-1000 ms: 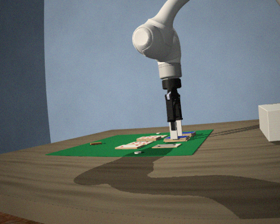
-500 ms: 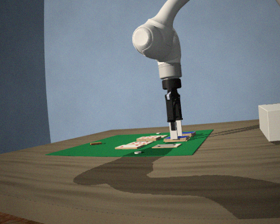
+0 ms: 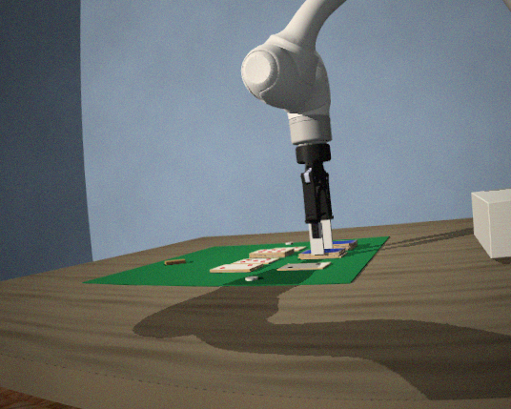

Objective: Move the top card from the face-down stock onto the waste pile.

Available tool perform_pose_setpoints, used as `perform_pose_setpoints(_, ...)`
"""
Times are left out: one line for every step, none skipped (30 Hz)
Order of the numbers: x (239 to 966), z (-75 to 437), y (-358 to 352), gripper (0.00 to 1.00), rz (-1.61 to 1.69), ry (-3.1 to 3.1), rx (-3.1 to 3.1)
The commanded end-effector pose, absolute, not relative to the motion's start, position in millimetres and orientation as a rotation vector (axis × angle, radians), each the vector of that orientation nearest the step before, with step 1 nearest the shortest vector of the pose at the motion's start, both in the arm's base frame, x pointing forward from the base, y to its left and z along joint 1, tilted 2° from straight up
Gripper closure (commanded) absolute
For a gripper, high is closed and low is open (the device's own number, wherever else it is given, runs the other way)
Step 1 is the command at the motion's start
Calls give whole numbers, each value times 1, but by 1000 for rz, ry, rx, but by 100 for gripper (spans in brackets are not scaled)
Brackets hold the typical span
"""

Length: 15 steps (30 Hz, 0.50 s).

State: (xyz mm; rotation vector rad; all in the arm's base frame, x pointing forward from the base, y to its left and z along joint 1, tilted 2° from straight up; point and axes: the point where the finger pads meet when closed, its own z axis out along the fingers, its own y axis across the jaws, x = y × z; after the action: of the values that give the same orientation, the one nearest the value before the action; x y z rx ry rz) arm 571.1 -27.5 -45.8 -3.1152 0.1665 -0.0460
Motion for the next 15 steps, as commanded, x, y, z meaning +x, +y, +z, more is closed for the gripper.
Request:
perform_pose_setpoints(573, -47, -25, 57, -56, 173, -3114)
perform_pose_setpoints(573, -47, -25, 57, -56, 173, -3114)
perform_pose_setpoints(573, -47, -25, 57, -56, 173, -3114)
perform_pose_setpoints(573, -47, -25, 57, -56, 173, -3114)
perform_pose_setpoints(573, -47, -25, 57, -56, 173, -3114)
perform_pose_setpoints(573, -47, -25, 57, -56, 173, -3114)
perform_pose_setpoints(573, -47, -25, 50, -56, 173, -3114)
perform_pose_setpoints(573, -47, -25, 50, -56, 173, -3114)
perform_pose_setpoints(573, -47, -25, 50, -56, 173, -3114)
perform_pose_setpoints(573, -47, -25, 50, -56, 173, -3114)
perform_pose_setpoints(573, -47, -25, 50, -56, 173, -3114)
perform_pose_setpoints(573, -47, -25, 50, -56, 173, -3114)
perform_pose_setpoints(573, -47, -25, 50, -56, 173, -3114)
perform_pose_setpoints(573, -47, -25, 50, -56, 173, -3114)
perform_pose_setpoints(573, -47, -25, 50, -56, 173, -3114)
